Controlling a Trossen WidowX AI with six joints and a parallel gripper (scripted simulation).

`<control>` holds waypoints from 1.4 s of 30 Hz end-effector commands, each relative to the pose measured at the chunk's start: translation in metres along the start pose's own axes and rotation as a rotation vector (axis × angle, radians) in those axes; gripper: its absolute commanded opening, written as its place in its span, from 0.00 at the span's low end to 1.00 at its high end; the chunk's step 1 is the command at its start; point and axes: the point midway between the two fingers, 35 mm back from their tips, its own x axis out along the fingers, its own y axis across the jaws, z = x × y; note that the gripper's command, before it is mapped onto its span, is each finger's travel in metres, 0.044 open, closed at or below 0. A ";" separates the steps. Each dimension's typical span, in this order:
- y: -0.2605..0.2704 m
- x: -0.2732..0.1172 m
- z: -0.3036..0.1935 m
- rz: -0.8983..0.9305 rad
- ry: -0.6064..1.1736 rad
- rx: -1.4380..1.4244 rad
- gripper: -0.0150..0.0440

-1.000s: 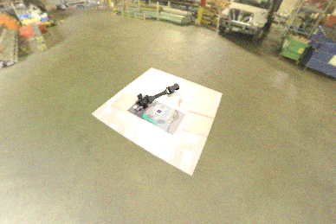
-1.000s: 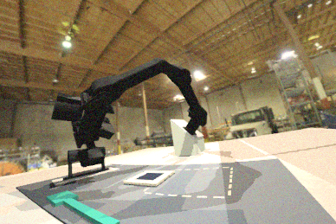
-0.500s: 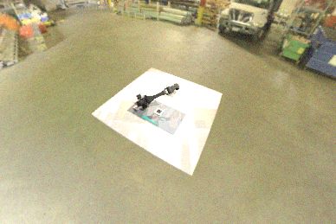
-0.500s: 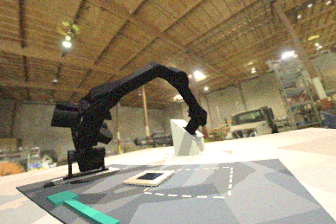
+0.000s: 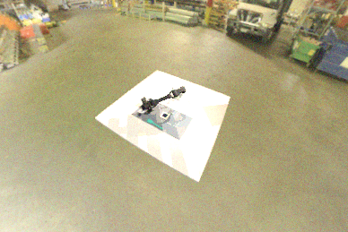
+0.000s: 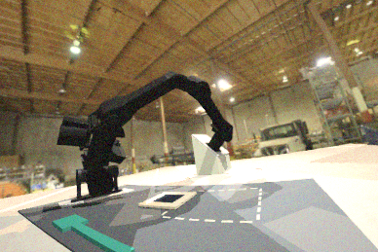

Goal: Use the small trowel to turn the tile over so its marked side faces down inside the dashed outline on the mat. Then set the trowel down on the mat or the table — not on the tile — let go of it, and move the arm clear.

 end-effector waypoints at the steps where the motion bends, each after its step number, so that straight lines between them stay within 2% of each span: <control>1: 0.000 0.000 0.000 -0.003 0.000 -0.001 0.44; 17: 0.000 0.000 0.000 -0.003 0.000 -0.001 0.26; 25: 0.047 -0.039 0.000 0.002 0.000 0.000 0.25; 31: 0.046 -0.038 -0.001 -0.005 0.011 -0.010 0.25; 42: 0.034 -0.029 -0.010 -0.109 0.202 -0.178 0.25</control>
